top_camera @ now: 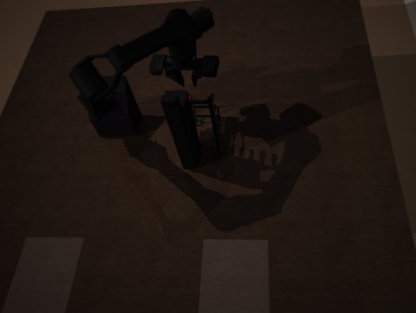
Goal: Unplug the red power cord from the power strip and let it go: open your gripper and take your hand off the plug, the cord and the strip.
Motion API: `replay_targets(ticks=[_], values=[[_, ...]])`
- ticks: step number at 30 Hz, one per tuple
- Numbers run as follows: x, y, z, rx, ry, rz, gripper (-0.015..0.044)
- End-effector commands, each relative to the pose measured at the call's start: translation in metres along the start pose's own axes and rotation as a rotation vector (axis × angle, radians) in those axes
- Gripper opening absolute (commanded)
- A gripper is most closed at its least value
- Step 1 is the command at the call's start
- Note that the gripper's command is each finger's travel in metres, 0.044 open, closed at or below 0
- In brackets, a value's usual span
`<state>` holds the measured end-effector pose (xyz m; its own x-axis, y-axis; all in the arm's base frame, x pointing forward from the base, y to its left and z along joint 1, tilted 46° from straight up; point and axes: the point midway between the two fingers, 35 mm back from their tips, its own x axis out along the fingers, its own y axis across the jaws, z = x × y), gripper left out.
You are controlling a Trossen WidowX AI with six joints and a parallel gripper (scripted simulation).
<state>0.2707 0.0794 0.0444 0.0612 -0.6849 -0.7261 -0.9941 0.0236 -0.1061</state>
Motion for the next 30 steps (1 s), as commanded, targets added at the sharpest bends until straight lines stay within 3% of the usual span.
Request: replay_targets(ticks=[1, 30], values=[[0.004, 0.004, -0.004, -0.076, 0.043, 0.014, 0.0160], [0.002, 0.001, -0.038, -0.076, 0.044, 0.014, 0.0160]])
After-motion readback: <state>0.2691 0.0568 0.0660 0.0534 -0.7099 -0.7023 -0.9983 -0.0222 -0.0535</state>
